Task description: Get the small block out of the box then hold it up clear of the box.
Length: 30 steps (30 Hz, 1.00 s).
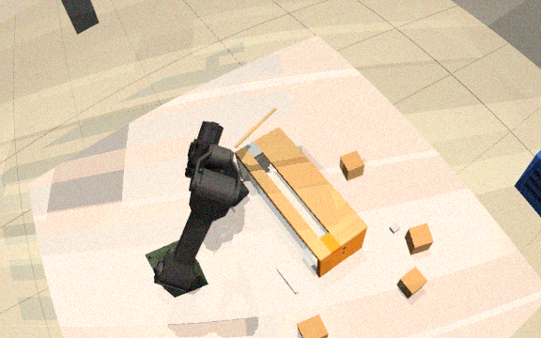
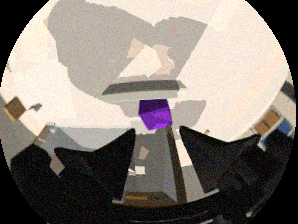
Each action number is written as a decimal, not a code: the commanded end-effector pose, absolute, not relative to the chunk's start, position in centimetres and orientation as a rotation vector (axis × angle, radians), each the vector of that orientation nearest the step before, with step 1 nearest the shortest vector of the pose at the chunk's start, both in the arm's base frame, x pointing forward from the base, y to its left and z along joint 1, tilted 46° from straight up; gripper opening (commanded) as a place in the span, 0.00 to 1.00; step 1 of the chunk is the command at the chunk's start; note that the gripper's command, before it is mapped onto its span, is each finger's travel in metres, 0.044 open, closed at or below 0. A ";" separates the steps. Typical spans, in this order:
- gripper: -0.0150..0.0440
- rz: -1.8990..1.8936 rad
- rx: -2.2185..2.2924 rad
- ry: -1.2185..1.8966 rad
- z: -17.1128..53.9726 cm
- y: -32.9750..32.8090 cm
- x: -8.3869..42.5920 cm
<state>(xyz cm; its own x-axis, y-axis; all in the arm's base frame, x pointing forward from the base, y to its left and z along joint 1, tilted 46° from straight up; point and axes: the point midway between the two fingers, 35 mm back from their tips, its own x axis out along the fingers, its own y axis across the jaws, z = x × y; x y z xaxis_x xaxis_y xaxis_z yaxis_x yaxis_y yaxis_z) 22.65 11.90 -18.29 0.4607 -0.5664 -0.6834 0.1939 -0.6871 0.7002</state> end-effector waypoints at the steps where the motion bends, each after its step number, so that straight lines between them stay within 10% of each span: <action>1: 0.74 -1.285 1.958 -0.312 -18.7 11.4 22.7; 15: 0.74 -1.284 1.958 -0.314 -20.0 10.0 22.6; 30: 0.25 -1.287 1.959 -0.311 -18.8 11.5 22.6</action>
<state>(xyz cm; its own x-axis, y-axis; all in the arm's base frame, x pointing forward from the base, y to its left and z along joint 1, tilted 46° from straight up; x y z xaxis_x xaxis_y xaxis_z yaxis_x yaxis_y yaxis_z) 22.44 10.23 -19.62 0.4573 -0.5787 -0.6753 0.1954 -0.6754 0.7111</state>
